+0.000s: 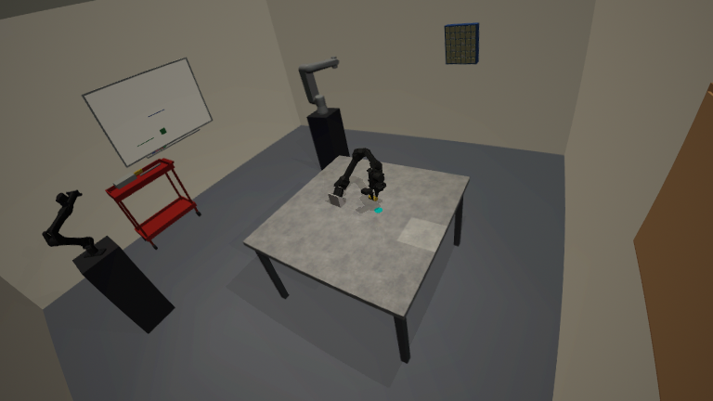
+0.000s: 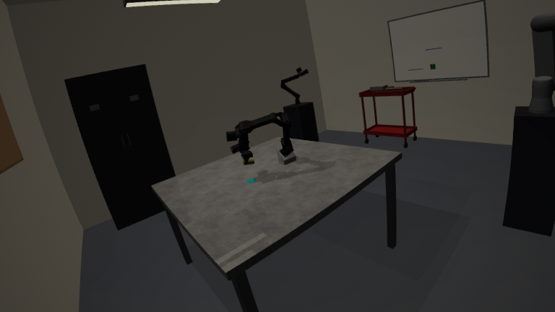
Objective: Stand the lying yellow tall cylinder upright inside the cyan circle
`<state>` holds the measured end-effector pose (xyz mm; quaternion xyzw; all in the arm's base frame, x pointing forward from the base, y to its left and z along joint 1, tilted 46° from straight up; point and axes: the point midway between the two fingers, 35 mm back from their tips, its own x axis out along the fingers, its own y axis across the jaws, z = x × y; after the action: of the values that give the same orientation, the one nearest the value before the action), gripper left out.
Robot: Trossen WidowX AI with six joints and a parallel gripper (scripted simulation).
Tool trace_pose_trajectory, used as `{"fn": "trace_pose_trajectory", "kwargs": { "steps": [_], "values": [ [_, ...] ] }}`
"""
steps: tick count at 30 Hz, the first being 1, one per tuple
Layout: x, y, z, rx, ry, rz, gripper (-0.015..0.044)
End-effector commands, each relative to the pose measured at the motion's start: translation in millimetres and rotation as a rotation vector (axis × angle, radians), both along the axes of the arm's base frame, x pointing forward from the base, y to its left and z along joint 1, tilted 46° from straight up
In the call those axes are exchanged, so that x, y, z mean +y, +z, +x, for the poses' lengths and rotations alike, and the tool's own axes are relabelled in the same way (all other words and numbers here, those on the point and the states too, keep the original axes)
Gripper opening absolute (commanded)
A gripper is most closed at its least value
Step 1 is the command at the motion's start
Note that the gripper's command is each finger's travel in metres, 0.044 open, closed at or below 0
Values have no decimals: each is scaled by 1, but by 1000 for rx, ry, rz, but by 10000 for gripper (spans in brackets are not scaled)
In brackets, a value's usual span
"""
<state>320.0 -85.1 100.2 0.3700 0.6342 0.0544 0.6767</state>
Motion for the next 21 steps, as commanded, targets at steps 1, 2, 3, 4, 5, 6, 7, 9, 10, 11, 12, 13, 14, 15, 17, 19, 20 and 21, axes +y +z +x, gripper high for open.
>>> {"fn": "trace_pose_trajectory", "kwargs": {
  "steps": [1, 2, 3, 4, 5, 6, 7, 9, 10, 11, 12, 13, 14, 15, 17, 19, 20, 21],
  "values": [
    [0, 0, 0, -8, -7, -24, 105],
    [0, -1, 0, -10, -8, -30, 105],
    [0, -1, 0, -11, -10, -35, 105],
    [0, -2, 0, -13, -11, -41, 105],
    [0, -3, 0, -15, -13, -46, 105],
    [0, -3, 0, -17, -14, -51, 105],
    [0, -4, 0, -18, -16, -57, 105],
    [0, -5, 0, -22, -19, -67, 105],
    [0, -5, 0, -24, -21, -73, 105],
    [1, -6, 0, -26, -22, -78, 105],
    [1, -6, 1, -28, -24, -83, 105],
    [1, -7, 1, -30, -26, -89, 105],
    [1, -7, 1, -32, -28, -94, 105],
    [1, -8, 1, -34, -29, -99, 105],
    [1, -9, 1, -38, -33, -110, 105],
    [1, -10, 1, -43, -37, -120, 105],
    [1, -10, 1, -45, -39, -125, 105],
    [1, -10, 1, -47, -41, -130, 105]
  ]
}}
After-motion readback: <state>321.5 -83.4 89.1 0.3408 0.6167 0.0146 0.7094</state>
